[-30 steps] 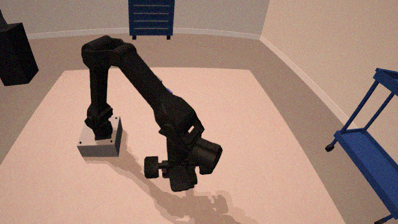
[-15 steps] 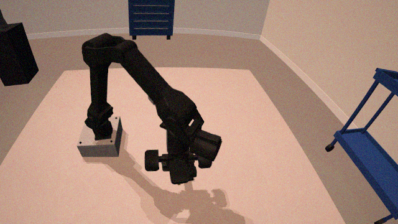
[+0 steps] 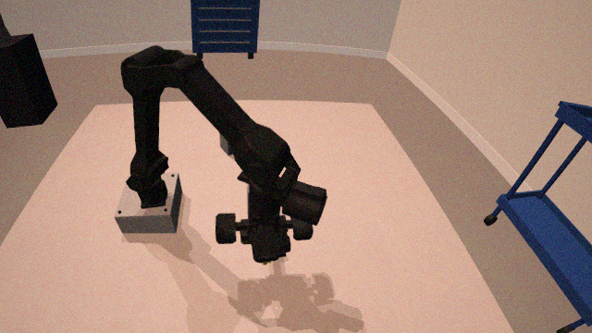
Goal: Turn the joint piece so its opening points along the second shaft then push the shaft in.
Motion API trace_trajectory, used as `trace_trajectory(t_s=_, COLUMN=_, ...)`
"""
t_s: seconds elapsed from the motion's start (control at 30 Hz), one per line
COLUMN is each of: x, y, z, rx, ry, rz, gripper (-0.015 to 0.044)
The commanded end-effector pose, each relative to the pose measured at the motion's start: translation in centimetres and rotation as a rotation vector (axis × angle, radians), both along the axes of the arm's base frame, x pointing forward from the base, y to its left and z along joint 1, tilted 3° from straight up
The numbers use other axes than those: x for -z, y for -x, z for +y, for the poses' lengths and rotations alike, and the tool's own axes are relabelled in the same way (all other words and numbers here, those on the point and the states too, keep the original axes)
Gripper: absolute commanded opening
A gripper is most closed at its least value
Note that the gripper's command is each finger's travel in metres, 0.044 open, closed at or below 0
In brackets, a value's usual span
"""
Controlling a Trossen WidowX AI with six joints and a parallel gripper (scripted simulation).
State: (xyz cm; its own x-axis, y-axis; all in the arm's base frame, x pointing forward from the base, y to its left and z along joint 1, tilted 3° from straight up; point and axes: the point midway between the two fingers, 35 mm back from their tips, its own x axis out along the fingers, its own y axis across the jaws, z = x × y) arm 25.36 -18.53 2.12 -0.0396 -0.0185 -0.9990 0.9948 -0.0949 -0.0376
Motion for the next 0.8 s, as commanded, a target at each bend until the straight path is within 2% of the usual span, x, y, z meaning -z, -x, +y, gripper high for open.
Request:
trace_trajectory(t_s=0.0, x=0.1, y=-0.1, z=0.7, rx=0.002, ry=-0.005, rz=-0.005, gripper=0.0000)
trace_trajectory(t_s=0.77, x=0.2, y=-0.4, z=4.4, rx=0.002, ry=-0.008, rz=-0.005, gripper=0.0000)
